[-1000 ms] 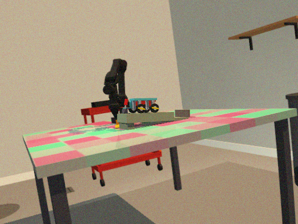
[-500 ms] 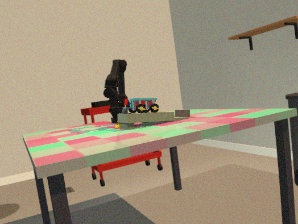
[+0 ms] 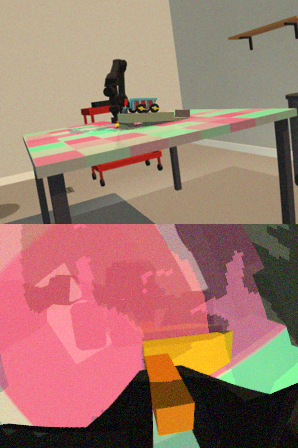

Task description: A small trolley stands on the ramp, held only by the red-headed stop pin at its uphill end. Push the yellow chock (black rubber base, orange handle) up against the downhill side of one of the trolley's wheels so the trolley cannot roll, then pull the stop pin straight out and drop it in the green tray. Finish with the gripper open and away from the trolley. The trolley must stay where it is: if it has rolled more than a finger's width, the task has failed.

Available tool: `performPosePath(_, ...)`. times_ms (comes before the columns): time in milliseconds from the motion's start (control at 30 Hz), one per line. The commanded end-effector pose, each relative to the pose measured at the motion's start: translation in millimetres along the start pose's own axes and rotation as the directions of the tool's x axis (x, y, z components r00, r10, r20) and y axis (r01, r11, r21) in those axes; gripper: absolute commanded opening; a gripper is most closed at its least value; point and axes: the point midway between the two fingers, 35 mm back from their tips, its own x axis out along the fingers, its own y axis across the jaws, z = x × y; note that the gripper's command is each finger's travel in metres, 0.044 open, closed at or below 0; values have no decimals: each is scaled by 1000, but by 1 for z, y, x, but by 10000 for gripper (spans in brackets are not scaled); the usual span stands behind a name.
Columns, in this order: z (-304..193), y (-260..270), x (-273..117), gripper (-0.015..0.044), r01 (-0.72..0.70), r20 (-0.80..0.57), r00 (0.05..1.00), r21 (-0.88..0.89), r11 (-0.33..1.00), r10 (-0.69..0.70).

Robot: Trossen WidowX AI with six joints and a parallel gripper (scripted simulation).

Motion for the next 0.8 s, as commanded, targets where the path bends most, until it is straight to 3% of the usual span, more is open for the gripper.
performPosePath(0, 0, -1, -16, 0, 12, -6, 1000, 1, 1000, -12)
performPosePath(767, 2, 1, -85, 0, 12, -7, 1000, 1, 1000, -12)
